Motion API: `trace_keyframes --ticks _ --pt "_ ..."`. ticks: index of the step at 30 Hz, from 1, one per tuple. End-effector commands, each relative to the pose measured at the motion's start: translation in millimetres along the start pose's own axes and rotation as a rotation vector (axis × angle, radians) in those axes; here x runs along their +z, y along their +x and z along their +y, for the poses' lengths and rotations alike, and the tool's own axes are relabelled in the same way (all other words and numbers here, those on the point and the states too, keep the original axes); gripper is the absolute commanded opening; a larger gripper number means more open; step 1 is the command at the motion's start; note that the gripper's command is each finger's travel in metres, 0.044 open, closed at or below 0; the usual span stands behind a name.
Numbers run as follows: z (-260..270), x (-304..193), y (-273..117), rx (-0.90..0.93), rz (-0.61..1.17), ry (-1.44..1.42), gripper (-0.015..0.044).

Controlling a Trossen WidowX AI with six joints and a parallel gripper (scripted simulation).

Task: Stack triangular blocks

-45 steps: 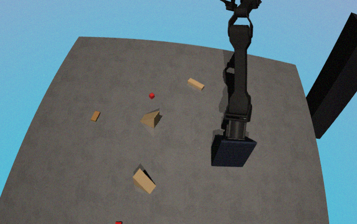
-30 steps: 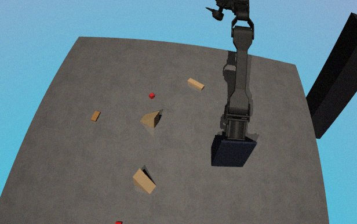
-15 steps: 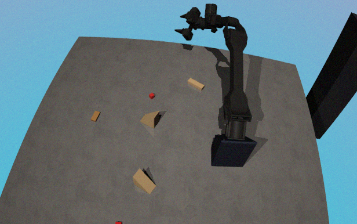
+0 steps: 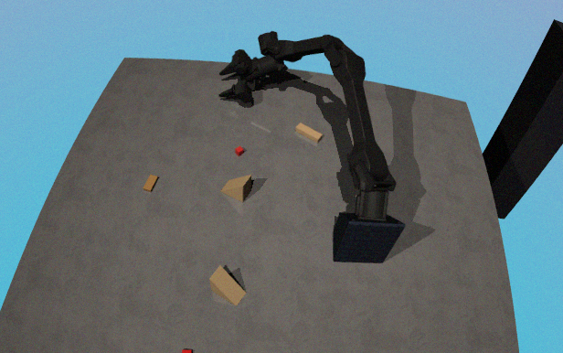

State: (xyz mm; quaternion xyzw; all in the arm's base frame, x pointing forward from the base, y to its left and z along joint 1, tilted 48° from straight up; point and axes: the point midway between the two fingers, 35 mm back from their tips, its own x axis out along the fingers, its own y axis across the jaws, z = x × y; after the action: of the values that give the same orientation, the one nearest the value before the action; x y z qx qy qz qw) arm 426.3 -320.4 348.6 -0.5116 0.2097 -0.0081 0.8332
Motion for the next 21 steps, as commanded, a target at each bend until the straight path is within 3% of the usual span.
trace_keyframes --ticks 1,11,21 --pt "56.9 16.9 44.1 0.166 0.011 -0.025 0.0440" --pt "200.2 81.3 103.7 0.557 0.017 -0.197 0.0440" --pt "356.8 144.5 102.6 0.969 0.012 -0.528 0.0440"
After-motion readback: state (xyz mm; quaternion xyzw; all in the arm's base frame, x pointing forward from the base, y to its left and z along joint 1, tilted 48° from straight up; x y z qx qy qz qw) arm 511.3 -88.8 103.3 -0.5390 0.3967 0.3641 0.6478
